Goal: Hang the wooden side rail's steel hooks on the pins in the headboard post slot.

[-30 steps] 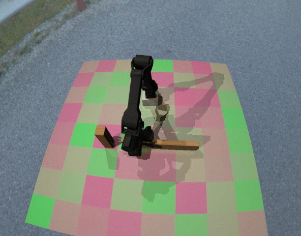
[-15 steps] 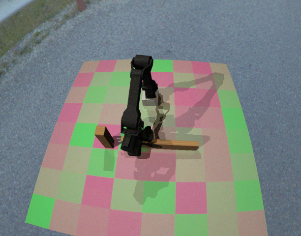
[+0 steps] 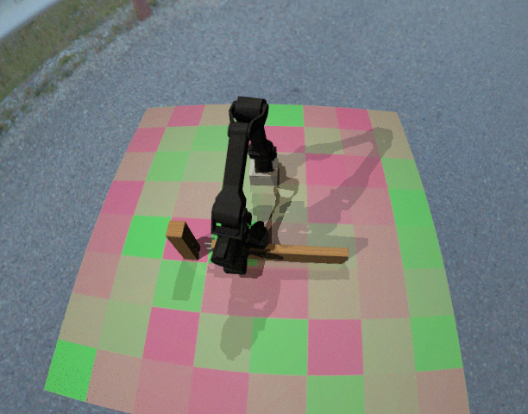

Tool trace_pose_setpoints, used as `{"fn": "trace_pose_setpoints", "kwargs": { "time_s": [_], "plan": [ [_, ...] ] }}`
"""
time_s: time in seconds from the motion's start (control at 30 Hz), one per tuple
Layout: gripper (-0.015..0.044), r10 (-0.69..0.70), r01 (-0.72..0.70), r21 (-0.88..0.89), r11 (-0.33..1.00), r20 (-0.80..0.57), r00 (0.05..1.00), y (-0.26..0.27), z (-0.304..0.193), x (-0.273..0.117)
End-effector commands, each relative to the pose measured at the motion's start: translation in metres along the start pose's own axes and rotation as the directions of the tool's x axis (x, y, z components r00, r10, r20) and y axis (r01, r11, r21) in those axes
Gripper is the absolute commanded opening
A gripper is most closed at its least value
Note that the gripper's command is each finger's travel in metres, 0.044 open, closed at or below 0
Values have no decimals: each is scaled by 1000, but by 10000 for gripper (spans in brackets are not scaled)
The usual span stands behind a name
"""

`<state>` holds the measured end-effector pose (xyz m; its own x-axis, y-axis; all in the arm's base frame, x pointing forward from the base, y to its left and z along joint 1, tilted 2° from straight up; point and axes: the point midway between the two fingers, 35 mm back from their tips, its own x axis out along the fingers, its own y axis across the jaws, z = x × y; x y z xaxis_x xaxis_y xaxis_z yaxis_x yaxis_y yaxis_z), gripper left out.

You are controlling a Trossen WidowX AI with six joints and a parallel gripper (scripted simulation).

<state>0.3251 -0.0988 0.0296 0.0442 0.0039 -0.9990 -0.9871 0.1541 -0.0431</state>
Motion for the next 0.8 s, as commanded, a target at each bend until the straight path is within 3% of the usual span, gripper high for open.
{"fn": "trace_pose_setpoints", "kwargs": {
  "time_s": [0.0,0.77],
  "plan": [
    [0,-13,13,-4,1000,-5,1000,-4,-2,-4],
    [0,-13,13,-4,1000,-5,1000,-4,-4,-4]
  ]
}}
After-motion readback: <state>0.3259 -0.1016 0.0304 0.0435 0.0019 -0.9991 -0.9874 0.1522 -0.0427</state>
